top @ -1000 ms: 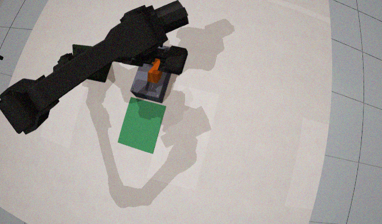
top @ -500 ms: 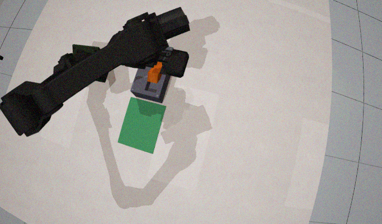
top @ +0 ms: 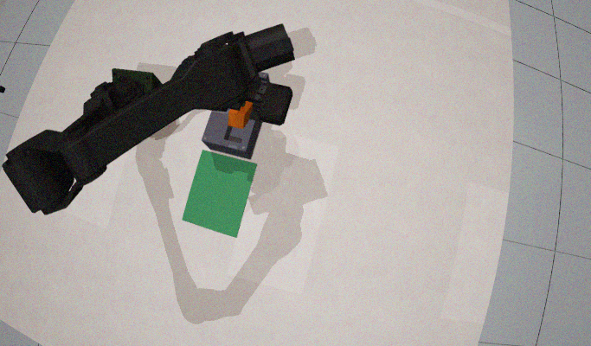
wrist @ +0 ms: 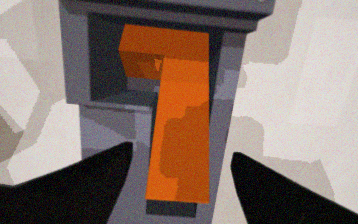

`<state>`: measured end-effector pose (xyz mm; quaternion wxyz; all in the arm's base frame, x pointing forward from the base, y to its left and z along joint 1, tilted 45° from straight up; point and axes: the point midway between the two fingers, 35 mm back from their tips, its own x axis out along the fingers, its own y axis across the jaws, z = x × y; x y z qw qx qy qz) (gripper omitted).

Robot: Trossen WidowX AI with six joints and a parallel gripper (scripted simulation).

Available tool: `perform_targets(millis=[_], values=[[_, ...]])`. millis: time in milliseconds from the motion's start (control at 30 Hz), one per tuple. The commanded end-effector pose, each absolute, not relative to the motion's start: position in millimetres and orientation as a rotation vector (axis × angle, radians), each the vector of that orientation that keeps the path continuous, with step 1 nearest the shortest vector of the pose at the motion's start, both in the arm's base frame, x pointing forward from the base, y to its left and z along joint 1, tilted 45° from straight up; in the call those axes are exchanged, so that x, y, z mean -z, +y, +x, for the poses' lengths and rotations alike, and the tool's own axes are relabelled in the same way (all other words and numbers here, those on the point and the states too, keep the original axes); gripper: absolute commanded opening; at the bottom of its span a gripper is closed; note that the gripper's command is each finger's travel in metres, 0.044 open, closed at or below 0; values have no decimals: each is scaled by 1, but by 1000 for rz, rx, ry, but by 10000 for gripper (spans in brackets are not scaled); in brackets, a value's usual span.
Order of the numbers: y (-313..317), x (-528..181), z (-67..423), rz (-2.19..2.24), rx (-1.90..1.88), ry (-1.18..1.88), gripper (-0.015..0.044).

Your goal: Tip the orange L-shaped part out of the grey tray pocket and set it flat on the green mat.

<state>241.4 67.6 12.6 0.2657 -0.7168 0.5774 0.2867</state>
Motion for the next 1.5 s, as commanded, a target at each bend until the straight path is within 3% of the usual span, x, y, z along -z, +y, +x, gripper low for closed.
perform_targets(millis=[0, 100, 267, 600, 700, 1467], values=[[61, -7, 241, -1941, -776, 1571, 280], [60, -7, 241, -1941, -775, 1571, 280], [64, -9, 242, -1936, -774, 1562, 149], [64, -9, 242, -1936, -774, 1562, 82], [64, -9, 242, -1936, -774, 1562, 3], [81, -28, 236, -1939, -777, 1569, 0]])
